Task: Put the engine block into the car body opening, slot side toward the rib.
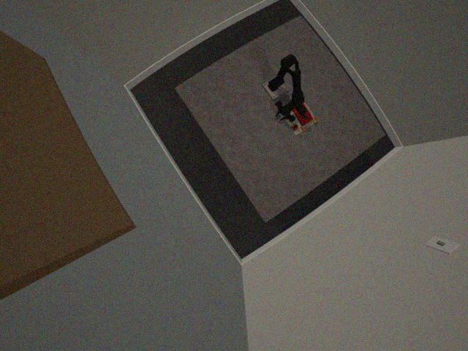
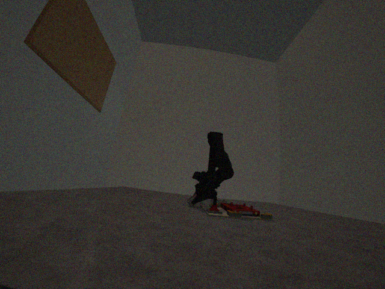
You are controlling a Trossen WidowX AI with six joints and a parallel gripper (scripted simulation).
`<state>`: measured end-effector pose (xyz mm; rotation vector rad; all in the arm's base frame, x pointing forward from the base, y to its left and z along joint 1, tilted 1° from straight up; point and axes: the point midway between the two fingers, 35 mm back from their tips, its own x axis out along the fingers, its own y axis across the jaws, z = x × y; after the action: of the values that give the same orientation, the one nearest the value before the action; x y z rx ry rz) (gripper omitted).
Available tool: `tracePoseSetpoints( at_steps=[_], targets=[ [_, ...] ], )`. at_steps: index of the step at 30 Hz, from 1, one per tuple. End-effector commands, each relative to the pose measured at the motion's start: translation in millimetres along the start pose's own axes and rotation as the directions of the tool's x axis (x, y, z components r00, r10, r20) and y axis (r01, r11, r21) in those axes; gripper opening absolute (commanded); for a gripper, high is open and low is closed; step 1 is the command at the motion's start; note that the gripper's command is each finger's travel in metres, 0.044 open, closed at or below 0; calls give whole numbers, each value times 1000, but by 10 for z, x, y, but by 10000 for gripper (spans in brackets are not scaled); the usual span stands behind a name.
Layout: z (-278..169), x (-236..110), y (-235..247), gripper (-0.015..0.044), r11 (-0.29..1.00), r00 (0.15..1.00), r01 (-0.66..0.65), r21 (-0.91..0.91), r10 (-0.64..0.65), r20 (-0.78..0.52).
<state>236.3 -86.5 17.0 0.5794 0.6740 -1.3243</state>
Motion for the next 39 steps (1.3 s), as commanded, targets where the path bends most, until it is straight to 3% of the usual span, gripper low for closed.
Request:
tracePoseSetpoints(
  at_steps=[1,7,14,25,39],
  targets=[
    [1,-3,4,289,1000,1000,-2,2,2,-1],
    [1,-3,4,440,1000,1000,-2,2,2,-1],
    [3,-32,5,440,1000,1000,1,1,-1,-3],
    [-18,-454,9,440,1000,1000,3,-1,-3,-11],
    [-25,-418,5,440,1000,1000,8,-11,-8,-7]
  ],
)
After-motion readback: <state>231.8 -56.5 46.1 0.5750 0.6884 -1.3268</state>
